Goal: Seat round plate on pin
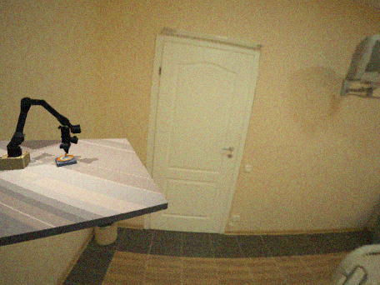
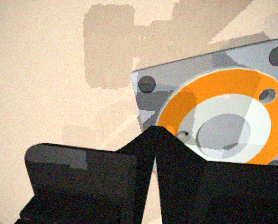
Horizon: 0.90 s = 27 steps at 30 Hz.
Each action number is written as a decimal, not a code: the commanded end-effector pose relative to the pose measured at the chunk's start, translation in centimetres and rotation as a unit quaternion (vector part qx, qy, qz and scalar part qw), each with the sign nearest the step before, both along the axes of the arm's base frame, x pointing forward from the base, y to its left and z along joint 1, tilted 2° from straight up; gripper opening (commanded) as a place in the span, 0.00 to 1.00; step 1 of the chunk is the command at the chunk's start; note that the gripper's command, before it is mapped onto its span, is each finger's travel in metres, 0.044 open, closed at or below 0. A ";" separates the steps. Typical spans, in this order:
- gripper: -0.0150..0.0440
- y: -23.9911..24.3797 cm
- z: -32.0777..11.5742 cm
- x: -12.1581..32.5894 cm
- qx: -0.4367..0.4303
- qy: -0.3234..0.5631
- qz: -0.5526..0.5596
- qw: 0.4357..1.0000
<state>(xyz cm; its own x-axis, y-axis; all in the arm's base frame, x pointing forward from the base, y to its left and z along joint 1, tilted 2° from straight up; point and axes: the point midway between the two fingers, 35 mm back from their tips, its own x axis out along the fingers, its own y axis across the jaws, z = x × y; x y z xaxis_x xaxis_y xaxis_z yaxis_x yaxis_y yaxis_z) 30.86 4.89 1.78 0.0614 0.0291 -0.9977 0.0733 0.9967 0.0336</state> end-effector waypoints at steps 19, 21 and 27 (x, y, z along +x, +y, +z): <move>0.25 0.0 -0.4 -0.8 0.000 0.010 -0.003 1.000; 0.25 0.0 -0.4 -0.8 0.000 0.010 -0.003 1.000; 0.25 0.0 -0.4 -0.9 0.000 0.010 -0.003 1.000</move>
